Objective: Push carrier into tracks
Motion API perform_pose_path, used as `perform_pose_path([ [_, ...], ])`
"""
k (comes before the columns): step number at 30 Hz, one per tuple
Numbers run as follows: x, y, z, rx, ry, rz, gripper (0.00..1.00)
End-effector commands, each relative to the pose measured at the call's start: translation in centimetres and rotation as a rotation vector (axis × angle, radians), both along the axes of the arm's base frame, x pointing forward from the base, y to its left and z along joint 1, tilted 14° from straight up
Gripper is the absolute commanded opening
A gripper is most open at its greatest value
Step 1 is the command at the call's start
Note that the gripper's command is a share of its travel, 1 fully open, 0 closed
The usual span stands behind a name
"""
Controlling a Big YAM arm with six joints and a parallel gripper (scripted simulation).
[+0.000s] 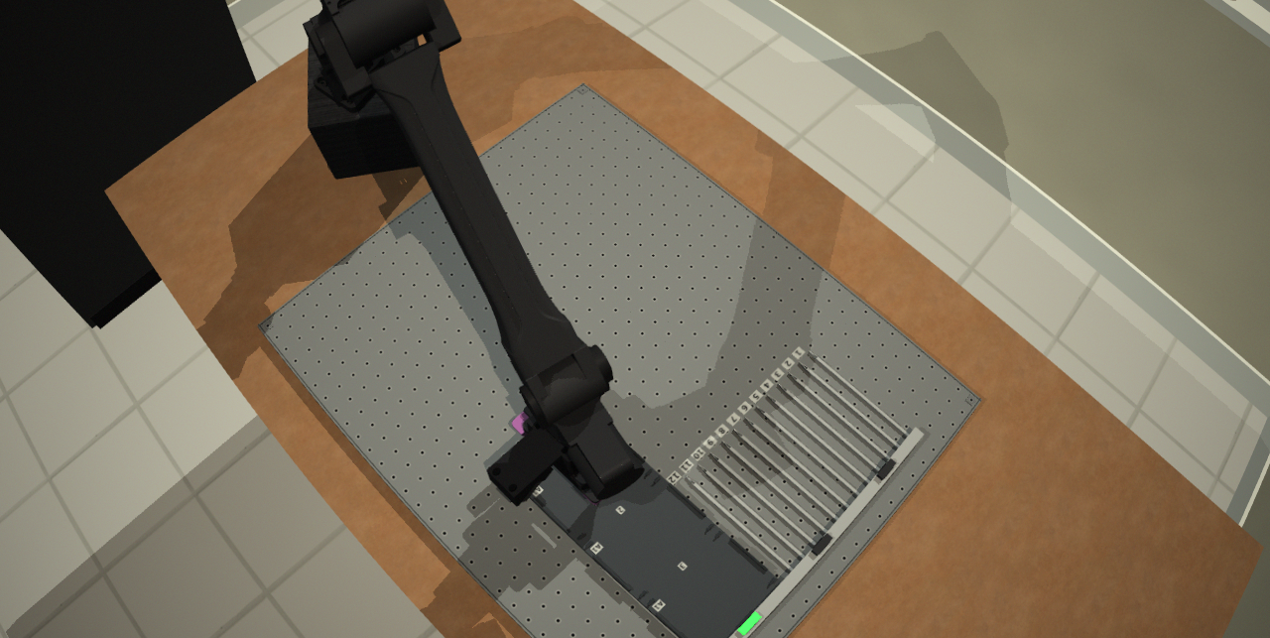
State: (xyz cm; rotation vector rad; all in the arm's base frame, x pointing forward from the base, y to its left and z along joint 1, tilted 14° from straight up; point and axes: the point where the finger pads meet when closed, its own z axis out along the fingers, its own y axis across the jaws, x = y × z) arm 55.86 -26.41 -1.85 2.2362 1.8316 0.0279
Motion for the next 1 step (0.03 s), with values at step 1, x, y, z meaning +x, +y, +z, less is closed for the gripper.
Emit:
perform_pose_path([
  [1,1.67,-0.21,0.82,-0.009,-0.024,0.001,1.0],
])
